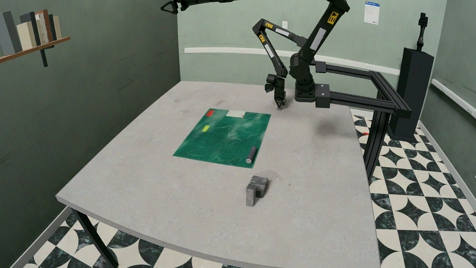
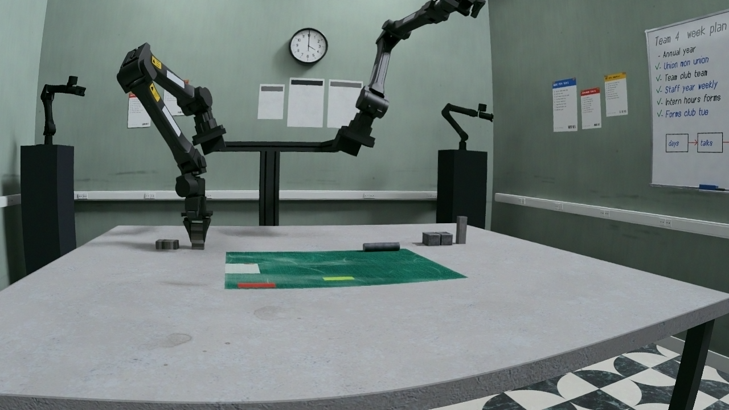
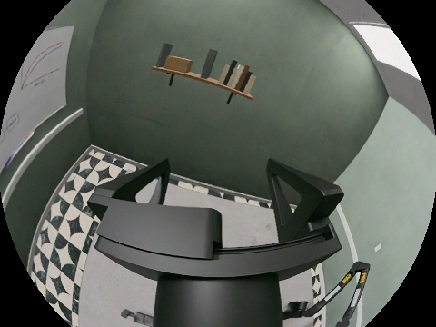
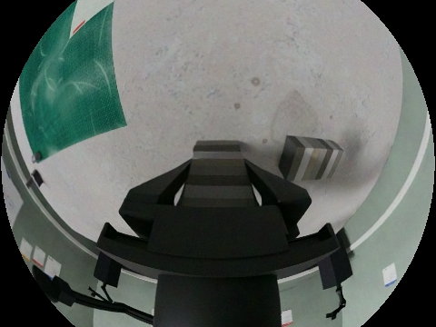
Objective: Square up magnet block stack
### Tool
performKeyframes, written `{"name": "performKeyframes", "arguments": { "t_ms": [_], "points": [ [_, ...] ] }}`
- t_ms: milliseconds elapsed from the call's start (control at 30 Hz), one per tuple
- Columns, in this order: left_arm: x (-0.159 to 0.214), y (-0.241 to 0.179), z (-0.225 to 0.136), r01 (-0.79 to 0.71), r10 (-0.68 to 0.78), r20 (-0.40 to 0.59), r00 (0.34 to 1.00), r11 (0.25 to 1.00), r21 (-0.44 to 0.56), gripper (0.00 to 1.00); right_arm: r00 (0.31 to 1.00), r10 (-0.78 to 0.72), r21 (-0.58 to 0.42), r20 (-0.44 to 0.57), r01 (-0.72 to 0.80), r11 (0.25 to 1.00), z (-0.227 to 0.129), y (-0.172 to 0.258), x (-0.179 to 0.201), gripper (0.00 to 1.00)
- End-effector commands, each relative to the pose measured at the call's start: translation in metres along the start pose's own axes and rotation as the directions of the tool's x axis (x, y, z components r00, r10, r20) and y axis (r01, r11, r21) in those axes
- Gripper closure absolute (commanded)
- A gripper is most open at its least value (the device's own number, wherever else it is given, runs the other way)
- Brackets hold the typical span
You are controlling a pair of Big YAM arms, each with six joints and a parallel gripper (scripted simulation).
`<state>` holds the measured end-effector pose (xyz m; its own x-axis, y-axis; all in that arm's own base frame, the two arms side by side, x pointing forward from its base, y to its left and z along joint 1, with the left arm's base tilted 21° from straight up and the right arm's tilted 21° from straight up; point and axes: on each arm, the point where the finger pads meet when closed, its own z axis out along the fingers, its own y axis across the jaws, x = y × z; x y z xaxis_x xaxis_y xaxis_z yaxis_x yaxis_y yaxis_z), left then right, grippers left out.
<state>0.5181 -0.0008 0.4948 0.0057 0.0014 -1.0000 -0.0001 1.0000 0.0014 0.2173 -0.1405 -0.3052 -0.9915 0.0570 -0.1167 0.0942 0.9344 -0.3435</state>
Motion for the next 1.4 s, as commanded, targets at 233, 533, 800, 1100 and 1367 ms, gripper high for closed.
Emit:
{"name": "performKeyframes", "arguments": {
  "t_ms": [233,533,800,1100,1367],
  "points": [
    [-0.024,-0.009,-0.003,-0.012,0.011,0.055,0.998,1.0,0.015,0.0,1.0,-0.001,-0.007,-0.024,0.001,1.0,-0.005,0.001,0.016,0.54],
    [-0.024,-0.009,-0.003,-0.012,0.011,0.055,0.998,1.0,0.015,0.0,1.0,0.0,-0.007,-0.024,0.0,1.0,-0.005,0.001,0.016,0.22],
    [-0.024,-0.009,-0.003,-0.012,0.011,0.055,0.998,1.0,0.015,0.0,1.0,-0.01,-0.012,-0.028,0.01,1.0,-0.018,0.004,0.016,0.22],
    [-0.024,-0.009,-0.003,-0.012,0.011,0.055,0.998,1.0,0.015,0.0,1.0,-0.014,-0.01,-0.024,0.014,1.0,-0.011,0.008,0.013,0.22],
    [-0.024,-0.009,-0.003,-0.012,0.011,0.055,0.998,1.0,0.015,0.0,1.0,-0.005,-0.009,-0.023,0.004,1.0,-0.039,0.004,0.015,0.22]
  ]
}}
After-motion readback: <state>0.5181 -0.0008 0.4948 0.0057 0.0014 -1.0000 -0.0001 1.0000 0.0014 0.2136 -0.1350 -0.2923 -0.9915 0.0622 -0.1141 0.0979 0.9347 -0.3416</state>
